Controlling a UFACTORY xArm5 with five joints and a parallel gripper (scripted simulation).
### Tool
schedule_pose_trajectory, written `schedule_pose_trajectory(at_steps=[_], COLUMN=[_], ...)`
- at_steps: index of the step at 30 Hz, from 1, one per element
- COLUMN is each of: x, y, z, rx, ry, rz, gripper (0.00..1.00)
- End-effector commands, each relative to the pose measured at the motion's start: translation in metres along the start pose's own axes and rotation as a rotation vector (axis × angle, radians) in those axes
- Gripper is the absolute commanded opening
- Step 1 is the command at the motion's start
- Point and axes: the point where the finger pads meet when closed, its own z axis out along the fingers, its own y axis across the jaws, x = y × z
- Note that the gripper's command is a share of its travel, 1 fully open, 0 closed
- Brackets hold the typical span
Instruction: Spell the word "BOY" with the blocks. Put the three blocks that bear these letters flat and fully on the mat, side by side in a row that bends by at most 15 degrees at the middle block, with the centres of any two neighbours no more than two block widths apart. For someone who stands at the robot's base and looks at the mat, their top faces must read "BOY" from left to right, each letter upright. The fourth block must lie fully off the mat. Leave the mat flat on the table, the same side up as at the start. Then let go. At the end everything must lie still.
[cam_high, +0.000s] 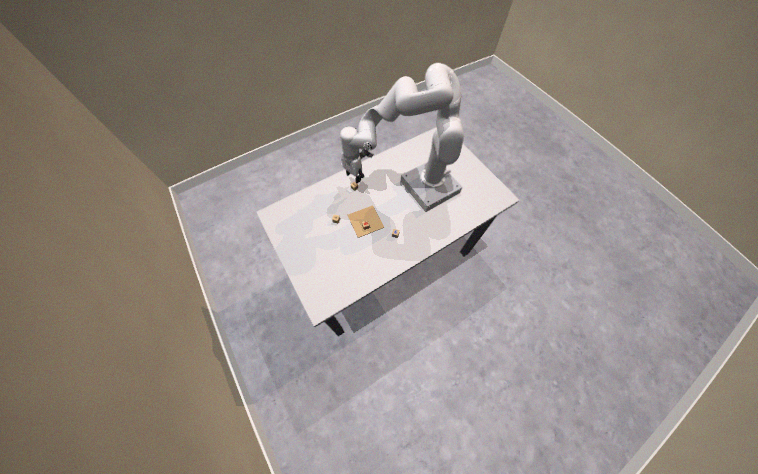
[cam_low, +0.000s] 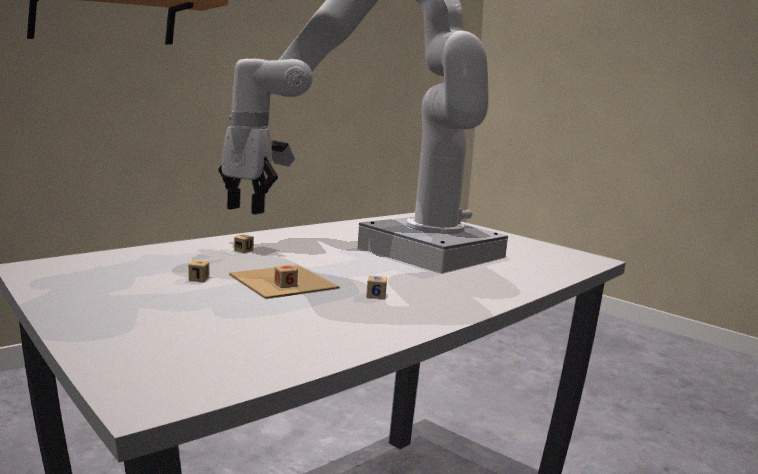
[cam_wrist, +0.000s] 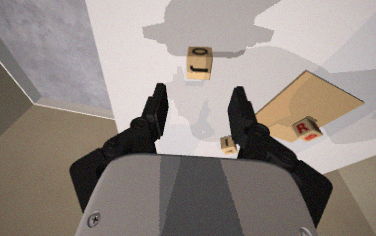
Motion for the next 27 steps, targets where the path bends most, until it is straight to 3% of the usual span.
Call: schedule_pose_trajectory(at_steps=[1,27], x=[-0.001,-0.002], y=[-0.001,0.0], z=[0.004,0.038], rx=[0.002,0.002], ry=[-0.003,-0.003], rz=[0.0,0.0], gripper=[0.69,0.69])
